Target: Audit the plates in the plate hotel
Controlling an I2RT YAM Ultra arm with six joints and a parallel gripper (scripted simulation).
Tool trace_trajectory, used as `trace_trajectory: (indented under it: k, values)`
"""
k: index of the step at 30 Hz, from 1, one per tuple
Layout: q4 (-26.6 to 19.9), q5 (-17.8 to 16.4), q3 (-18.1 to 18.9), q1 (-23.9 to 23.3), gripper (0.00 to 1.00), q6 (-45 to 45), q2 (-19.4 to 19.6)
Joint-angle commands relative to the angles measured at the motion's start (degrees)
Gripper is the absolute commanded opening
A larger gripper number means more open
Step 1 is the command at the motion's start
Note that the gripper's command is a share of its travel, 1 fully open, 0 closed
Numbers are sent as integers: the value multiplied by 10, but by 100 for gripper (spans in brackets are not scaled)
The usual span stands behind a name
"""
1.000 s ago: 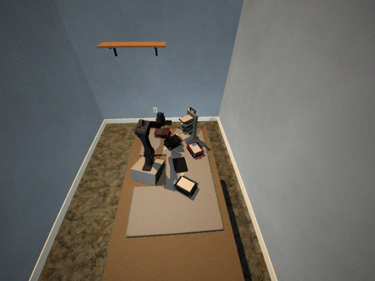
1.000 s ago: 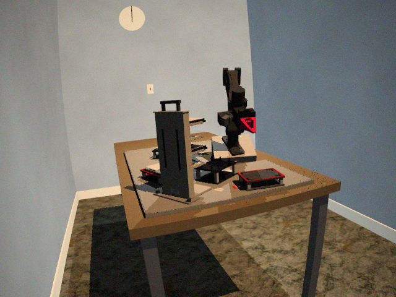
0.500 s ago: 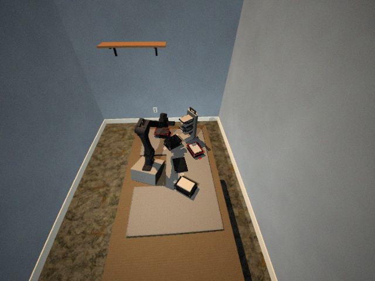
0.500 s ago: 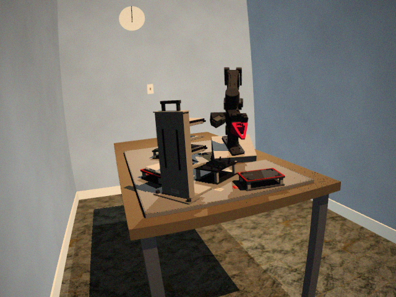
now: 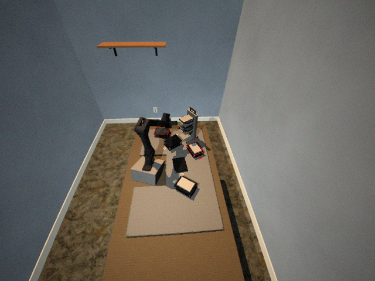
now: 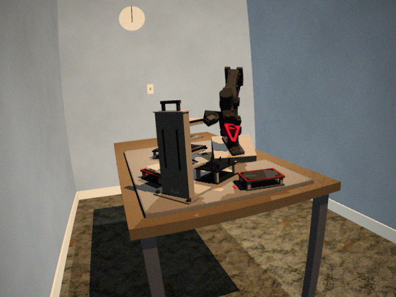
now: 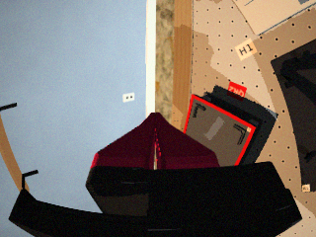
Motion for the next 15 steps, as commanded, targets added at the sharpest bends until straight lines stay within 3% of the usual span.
trace_trajectory:
  k: [1,2,3,6,11,13,15]
  values:
    - [-17,-16,3,-26,0,-23,10]
    - [-15,-23,-8,-33,0,-25,11]
    - [-28,-14,19,-34,0,-35,13]
    - [-63,11,36,-40,0,-60,11]
    - [-57,-26,19,-74,0,-73,25]
    - [-57,-26,19,-74,0,-73,25]
    - [-86,-3,46,-73,0,-93,28]
